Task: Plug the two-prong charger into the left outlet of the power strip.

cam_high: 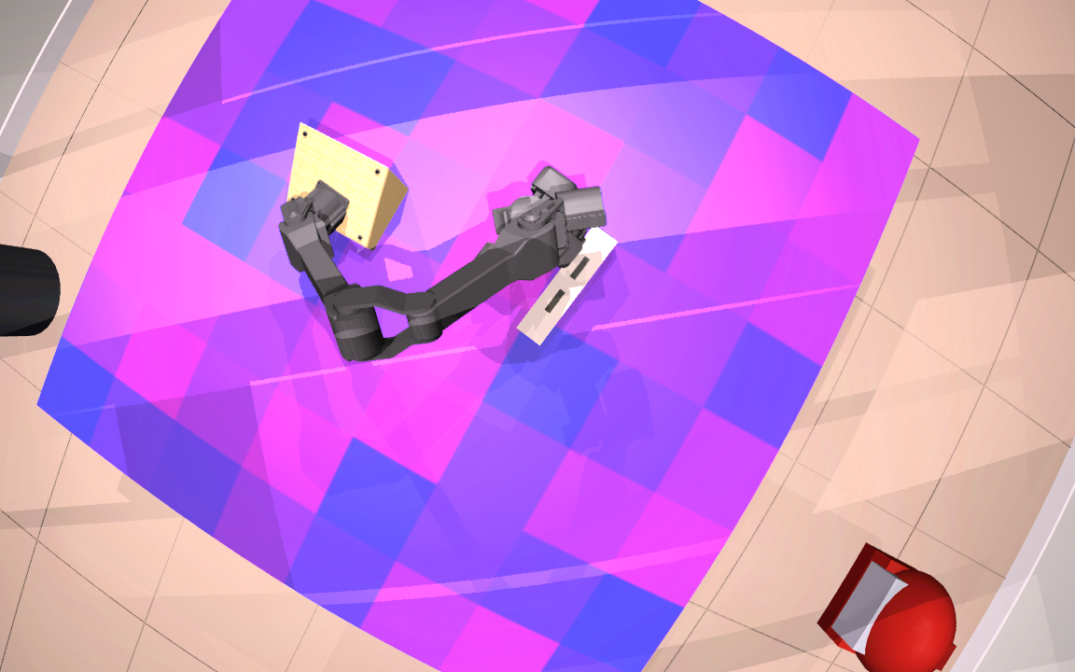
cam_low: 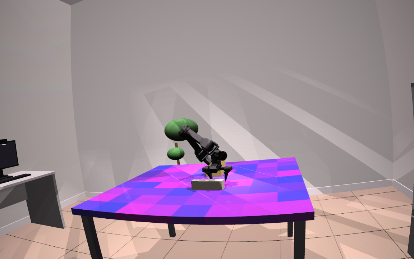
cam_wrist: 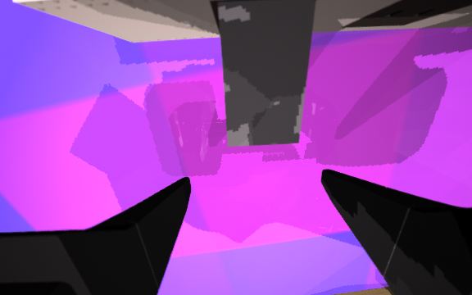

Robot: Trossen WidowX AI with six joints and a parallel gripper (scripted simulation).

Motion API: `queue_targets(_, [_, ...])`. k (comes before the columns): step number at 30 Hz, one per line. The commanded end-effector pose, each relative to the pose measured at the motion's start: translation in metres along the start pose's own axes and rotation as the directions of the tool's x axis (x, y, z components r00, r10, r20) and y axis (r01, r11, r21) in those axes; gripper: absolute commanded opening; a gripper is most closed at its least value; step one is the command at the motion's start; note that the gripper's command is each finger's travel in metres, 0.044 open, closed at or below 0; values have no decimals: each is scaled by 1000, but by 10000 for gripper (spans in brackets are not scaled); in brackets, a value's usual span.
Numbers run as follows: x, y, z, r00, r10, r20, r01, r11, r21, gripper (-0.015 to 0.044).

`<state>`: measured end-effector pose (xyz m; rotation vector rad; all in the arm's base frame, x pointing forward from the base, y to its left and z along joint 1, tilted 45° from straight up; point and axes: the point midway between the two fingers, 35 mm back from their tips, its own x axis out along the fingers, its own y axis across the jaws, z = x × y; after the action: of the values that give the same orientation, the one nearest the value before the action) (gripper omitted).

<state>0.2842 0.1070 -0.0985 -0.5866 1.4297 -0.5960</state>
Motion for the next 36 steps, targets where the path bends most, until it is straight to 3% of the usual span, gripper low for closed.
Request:
queue_targets(1, [0,0,-6,1000,3,-2,-3,1000,3,440])
queue_targets(6, [-1,0,-5,1000,-3,20,3,1000,2,440])
queue_targets(8, [-19,2,2,983,-23,185,18,999,29,440])
queue_targets(10, [-51,3,8,909,-48,415,14,996,86,440])
queue_targets(12, [-74,2,8,832,-63,550,-9,992,128,440])
queue_targets(36, [-78,2,8,822,-65,566,-13,991,133,440])
